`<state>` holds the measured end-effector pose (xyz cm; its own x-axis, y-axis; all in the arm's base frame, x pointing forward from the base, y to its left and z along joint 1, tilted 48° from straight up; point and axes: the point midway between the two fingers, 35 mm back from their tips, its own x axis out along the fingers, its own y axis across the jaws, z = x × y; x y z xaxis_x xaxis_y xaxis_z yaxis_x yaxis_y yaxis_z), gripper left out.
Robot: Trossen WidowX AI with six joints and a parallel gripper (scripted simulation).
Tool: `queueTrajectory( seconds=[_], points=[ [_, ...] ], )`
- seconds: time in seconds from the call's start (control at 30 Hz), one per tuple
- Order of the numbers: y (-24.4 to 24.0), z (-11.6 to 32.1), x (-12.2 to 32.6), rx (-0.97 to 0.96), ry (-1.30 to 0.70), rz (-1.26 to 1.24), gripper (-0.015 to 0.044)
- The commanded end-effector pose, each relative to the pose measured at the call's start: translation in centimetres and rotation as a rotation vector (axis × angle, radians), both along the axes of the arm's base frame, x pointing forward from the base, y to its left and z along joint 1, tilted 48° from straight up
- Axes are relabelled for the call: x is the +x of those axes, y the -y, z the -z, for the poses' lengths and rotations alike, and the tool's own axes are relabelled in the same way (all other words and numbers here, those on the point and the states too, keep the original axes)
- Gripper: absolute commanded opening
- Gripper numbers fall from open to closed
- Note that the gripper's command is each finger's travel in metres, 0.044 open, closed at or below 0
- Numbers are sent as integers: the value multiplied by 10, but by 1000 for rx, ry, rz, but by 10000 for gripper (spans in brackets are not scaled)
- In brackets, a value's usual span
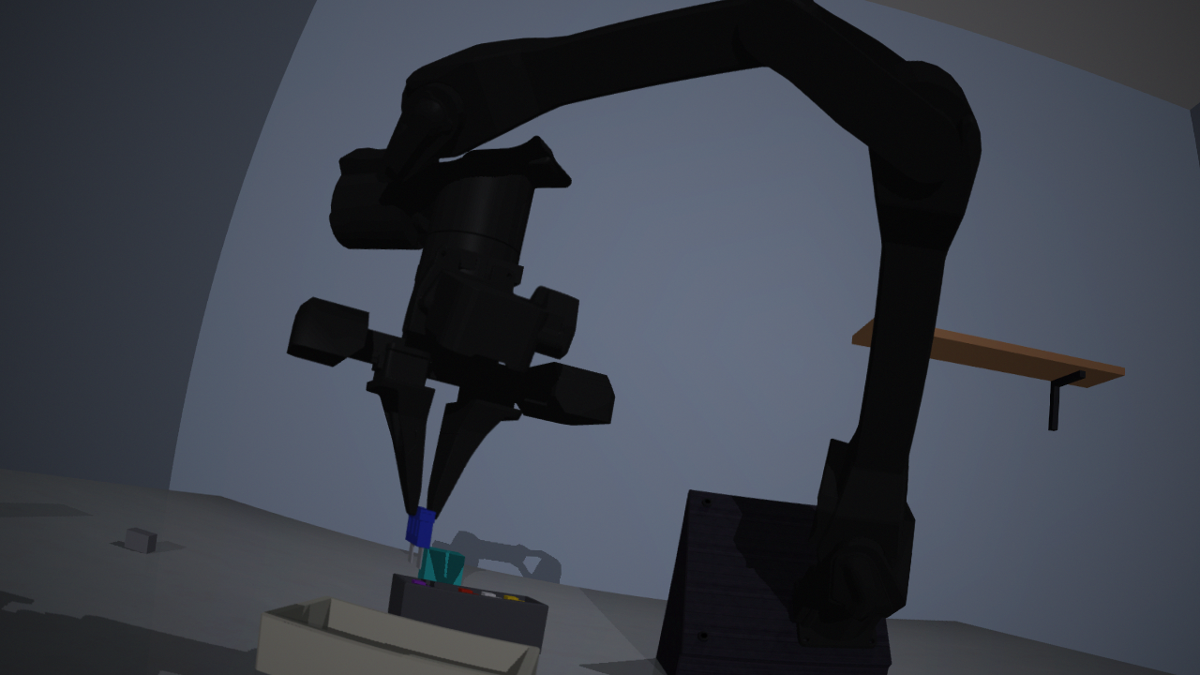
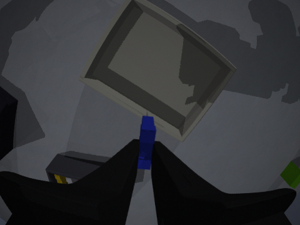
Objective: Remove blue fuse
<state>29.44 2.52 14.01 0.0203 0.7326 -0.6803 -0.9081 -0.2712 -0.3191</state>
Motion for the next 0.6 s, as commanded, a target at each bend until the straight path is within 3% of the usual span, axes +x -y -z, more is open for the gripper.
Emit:
queueTrajectory(
  seconds=[0.0, 0.57],
  points=[
    [-21, -24, -7, 11, 3, 3, 0],
    [-39, -21, -10, 14, 3, 2, 0]
  ],
)
